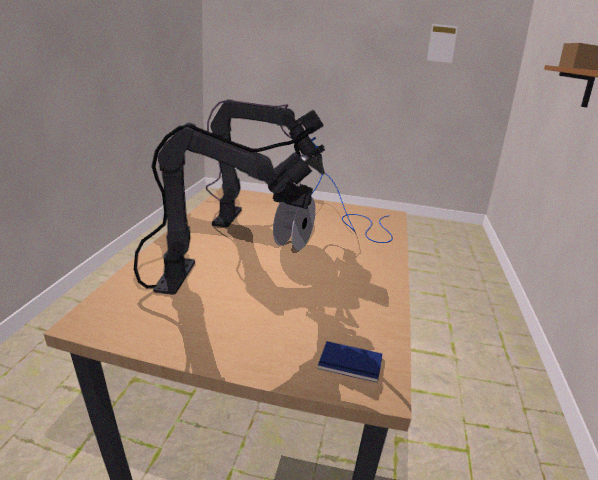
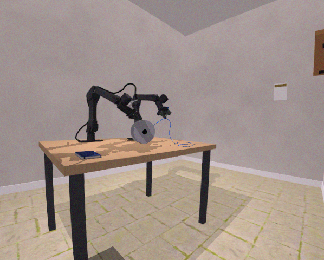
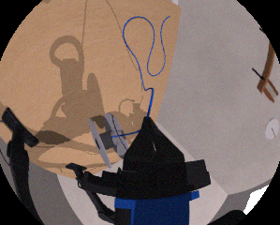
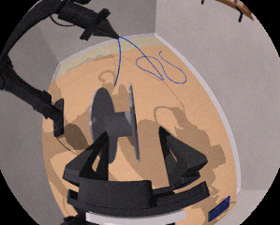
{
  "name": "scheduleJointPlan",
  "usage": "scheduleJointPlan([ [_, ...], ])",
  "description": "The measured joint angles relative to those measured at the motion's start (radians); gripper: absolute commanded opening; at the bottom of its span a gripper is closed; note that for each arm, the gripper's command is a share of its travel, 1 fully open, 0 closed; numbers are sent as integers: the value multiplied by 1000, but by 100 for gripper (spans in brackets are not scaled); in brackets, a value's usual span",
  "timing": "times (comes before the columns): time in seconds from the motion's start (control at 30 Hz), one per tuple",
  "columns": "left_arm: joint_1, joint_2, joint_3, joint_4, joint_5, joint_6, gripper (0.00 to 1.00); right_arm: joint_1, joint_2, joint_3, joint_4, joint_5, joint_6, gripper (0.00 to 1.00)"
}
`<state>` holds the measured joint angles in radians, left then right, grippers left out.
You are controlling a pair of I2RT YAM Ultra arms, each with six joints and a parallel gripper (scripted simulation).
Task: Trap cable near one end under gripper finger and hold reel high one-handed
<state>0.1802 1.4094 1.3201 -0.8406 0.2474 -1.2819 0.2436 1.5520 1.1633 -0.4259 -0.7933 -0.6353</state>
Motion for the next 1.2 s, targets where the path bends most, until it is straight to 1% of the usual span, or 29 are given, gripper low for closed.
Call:
scheduleJointPlan([
  [0.1,-30,-11,-21,0,-14,-19,0,0,0,0,0,0,0,75],
  [0.3,-52,-26,-28,8,-32,-43,0,0,0,0,0,0,0,75],
  [0.4,-88,-39,-44,9,-49,-64,0,0,0,0,0,0,0,75],
  [0.5,-119,-48,-46,10,-57,-82,0,0,0,0,0,0,0,75],
  [0.67,-113,-57,-54,17,-72,-93,0,0,0,0,0,0,0,75],
  [0.87,-185,-69,-71,19,-100,-134,0,0,0,0,1,0,0,75],
  [1.07,-200,-81,-71,19,-119,-156,0,0,0,0,2,0,0,75],
  [1.2,-233,-90,-86,23,-141,-179,0,0,0,-2,3,0,0,75],
])
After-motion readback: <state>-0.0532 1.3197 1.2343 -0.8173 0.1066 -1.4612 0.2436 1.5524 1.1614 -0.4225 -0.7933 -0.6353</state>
